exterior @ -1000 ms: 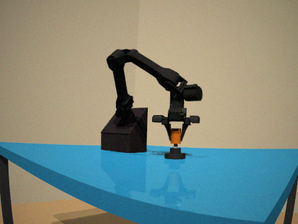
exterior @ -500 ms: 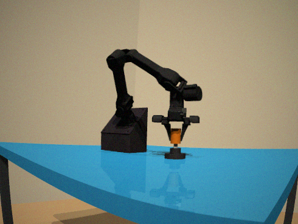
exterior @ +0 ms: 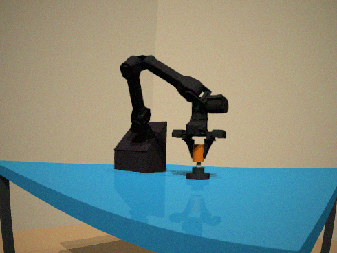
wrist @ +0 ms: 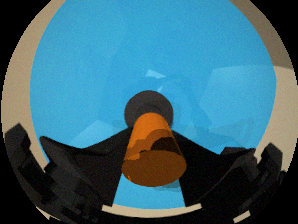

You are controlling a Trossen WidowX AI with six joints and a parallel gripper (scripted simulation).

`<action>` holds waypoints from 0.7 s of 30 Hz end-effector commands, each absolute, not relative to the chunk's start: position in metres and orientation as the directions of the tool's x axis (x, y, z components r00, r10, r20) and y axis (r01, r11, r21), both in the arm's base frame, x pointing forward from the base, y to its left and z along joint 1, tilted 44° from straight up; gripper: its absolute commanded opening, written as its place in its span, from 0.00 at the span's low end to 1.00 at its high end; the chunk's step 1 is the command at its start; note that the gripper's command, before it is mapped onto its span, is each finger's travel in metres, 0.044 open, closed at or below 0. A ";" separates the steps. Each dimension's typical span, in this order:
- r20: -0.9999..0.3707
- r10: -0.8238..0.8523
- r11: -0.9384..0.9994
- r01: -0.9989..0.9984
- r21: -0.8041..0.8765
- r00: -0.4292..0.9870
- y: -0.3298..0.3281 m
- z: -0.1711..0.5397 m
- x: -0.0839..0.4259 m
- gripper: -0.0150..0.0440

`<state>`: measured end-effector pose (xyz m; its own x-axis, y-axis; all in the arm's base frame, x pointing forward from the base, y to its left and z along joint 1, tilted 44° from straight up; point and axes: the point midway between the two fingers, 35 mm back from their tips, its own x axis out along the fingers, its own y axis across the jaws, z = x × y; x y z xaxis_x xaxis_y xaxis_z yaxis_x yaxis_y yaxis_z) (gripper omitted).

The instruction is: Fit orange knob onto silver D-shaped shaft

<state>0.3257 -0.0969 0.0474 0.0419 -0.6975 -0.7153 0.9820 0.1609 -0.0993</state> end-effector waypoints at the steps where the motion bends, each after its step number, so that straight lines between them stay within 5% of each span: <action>1: -0.714 -0.698 0.156 0.984 -0.088 0.047 -0.097 0.047 0.328 0.25; 21: -0.714 -0.698 0.156 0.984 -0.088 0.047 -0.095 0.046 0.325 0.25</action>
